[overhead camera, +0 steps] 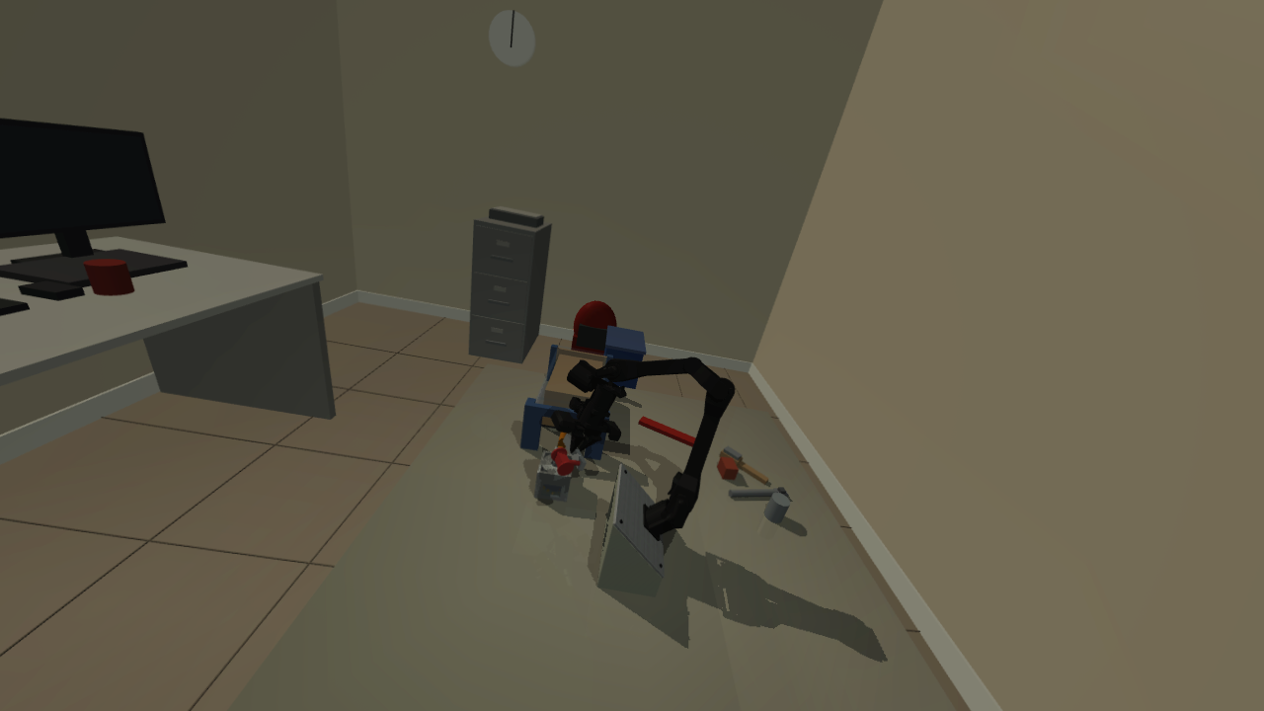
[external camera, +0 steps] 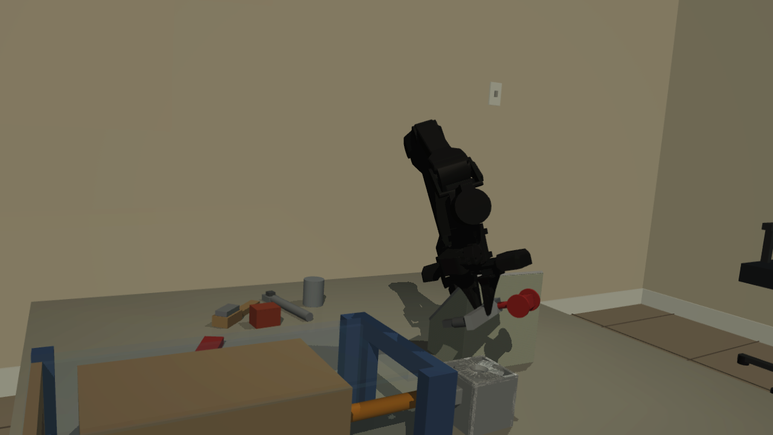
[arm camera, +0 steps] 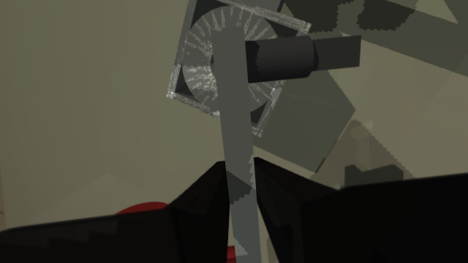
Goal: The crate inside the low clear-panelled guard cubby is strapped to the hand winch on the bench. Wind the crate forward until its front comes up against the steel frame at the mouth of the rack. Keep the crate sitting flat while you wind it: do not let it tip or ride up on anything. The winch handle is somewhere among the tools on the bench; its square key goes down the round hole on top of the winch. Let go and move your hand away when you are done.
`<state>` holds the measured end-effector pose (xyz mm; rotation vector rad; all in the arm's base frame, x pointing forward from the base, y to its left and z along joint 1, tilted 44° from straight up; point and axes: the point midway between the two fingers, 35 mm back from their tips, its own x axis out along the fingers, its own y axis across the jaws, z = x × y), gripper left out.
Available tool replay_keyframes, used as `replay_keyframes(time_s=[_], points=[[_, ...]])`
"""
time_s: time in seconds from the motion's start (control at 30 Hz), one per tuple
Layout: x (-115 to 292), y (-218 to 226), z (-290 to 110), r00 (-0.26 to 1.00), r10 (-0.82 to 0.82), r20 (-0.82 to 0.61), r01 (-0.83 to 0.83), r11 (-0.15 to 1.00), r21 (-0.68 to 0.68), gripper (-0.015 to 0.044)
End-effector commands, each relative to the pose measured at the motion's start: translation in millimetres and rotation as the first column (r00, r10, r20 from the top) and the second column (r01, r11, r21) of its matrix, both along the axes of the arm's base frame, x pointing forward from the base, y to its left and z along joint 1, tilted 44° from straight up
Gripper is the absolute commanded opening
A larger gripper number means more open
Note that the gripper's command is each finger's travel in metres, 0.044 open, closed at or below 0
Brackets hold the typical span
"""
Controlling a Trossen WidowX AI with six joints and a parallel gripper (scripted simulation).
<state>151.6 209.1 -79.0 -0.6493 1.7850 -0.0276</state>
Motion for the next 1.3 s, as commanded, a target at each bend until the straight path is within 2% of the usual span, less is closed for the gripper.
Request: replay_keyframes(time_s=[0.0, 0.63, 1.27], points=[[0.0, 1.7, 1.7, 1.0, -0.017, -0.021, 0.019, 0.997, 0.077, 0.0], [0.5, 1.0, 1.5, 0.988, -0.094, -0.126, 0.132, 0.931, 0.34, 0.0], [0.8, 0.1, 1.2, 0.959, -0.137, -0.247, 0.258, 0.782, 0.567, 0.0]])
